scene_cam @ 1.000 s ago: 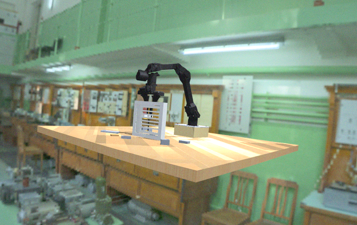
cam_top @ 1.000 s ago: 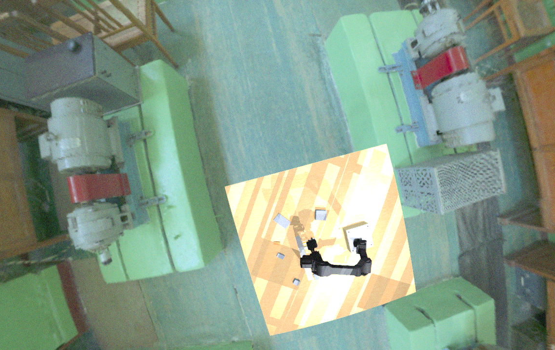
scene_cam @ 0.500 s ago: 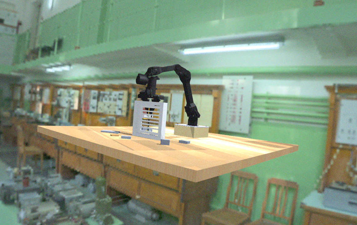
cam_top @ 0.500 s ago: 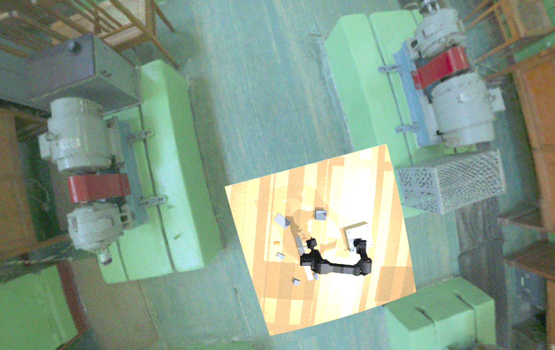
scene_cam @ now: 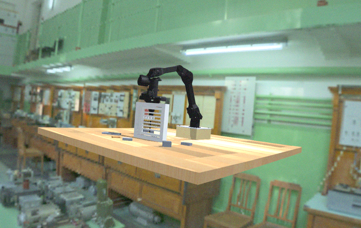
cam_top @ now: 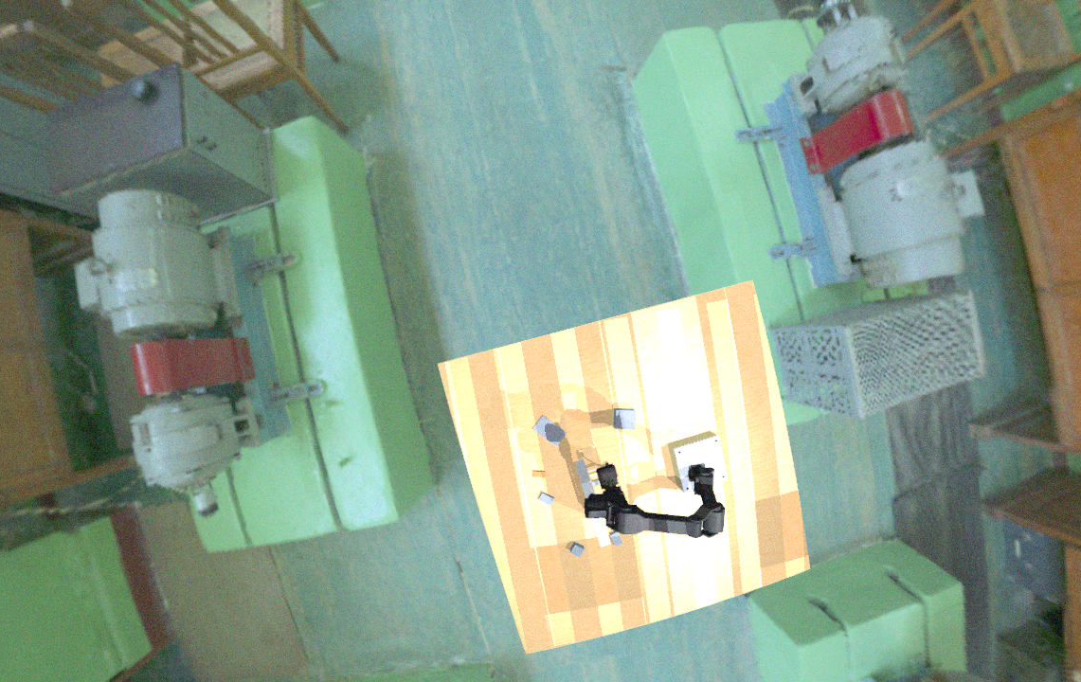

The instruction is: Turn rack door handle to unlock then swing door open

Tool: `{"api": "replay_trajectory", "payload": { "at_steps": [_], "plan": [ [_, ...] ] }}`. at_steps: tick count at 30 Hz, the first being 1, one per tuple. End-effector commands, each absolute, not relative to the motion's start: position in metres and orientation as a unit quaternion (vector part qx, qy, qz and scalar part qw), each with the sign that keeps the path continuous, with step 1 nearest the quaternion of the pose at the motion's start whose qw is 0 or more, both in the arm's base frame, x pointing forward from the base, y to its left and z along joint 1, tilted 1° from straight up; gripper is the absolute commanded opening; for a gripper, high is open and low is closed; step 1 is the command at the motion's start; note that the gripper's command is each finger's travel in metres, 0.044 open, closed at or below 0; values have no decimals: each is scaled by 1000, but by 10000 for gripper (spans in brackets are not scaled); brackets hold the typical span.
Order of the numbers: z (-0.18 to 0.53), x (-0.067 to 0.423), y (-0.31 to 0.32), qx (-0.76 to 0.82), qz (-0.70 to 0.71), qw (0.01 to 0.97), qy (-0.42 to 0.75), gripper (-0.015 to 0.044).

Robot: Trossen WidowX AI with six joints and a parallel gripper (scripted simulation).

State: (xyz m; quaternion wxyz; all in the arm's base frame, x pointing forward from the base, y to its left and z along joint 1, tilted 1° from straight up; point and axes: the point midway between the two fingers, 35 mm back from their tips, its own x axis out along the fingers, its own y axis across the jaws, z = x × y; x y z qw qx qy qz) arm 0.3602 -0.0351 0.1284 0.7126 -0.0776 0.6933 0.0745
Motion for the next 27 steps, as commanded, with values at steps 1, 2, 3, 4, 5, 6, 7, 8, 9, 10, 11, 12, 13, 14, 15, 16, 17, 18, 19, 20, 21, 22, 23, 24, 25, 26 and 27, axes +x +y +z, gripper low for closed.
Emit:
{"api": "replay_trajectory", "payload": {
  "at_steps": [1,2,3,4,5,6,7,8,9,10,11,12,13,14,15,16,17,18,19,20,21,22,23,24,25,26,27],
  "plan": [
    [128,360,-35,-79,76,712,693,35],
    [128,360,-35,-79,76,712,693,28],
    [128,360,-35,-79,76,712,693,21],
    [128,360,-35,-79,76,712,693,15],
    [128,360,-35,-79,76,712,693,13],
    [128,360,-35,-79,76,712,693,13],
    [128,360,-35,-79,76,712,693,13],
    [128,360,-35,-76,73,713,694,13],
    [128,360,-35,-67,65,714,694,13],
    [128,360,-35,-53,50,715,696,13],
    [128,360,-35,-35,33,716,697,13],
    [128,360,-35,-18,16,716,697,13],
    [128,360,-35,0,-1,717,697,13],
    [128,360,-35,18,-18,716,697,13],
    [128,360,-35,35,-35,716,697,13],
    [128,360,-35,53,-53,715,695,13],
    [128,360,-35,71,-70,713,694,13],
    [128,360,-35,88,-87,711,692,13],
    [128,360,-35,106,-104,709,690,13],
    [128,360,-35,123,-121,706,687,13],
    [128,360,-35,140,-138,703,684,13],
    [128,360,-35,158,-154,699,680,13],
    [128,360,-35,175,-171,695,676,13],
    [128,360,-35,192,-188,690,672,13],
    [128,360,-35,209,-204,686,667,13],
    [128,360,-35,226,-221,680,662,13],
    [128,360,-35,242,-237,674,656,13]
  ]
}}
